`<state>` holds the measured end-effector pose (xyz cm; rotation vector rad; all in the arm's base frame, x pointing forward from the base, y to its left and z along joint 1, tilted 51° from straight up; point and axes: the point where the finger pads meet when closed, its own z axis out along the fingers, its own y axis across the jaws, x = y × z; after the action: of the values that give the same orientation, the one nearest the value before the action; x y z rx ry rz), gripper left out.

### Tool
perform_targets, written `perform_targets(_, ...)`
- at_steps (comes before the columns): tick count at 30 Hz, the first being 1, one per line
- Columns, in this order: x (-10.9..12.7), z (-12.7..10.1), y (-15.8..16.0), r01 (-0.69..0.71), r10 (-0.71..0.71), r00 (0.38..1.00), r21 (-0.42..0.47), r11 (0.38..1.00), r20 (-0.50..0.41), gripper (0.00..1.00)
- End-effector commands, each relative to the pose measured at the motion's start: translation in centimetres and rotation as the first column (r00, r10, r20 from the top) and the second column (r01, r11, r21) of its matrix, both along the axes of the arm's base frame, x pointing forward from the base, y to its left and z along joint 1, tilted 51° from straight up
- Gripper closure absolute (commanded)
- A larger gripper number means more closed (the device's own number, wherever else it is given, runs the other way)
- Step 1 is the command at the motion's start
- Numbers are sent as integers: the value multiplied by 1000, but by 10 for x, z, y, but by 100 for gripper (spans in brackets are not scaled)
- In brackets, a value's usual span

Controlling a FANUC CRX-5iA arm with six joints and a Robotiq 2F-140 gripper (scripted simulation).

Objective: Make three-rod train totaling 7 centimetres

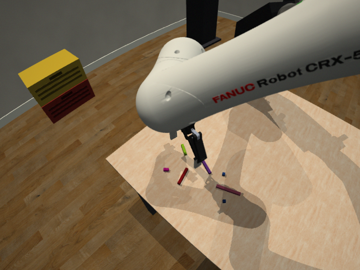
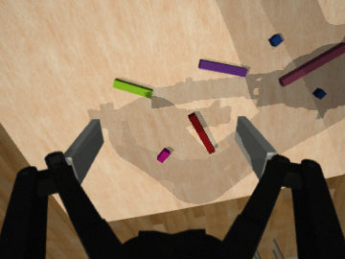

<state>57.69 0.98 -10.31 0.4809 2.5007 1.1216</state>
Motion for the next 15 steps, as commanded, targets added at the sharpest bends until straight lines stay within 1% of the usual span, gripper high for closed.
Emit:
perform_targets(1, 0, 2, 2, 105, -97, 989, 65, 992, -116, 0)
perform_targets(5, 0, 4, 4, 189, -165, 965, 108, 976, -202, 0)
perform_targets(10, 0, 5, 6, 295, -239, 921, 151, 944, -308, 0)
perform_targets(12, 0, 5, 6, 295, -239, 921, 151, 944, -308, 0)
perform_targets(13, 1, 6, 7, 357, -276, 887, 170, 919, -371, 0)
perform_targets(15, 1, 7, 7, 391, -295, 865, 178, 903, -405, 0)
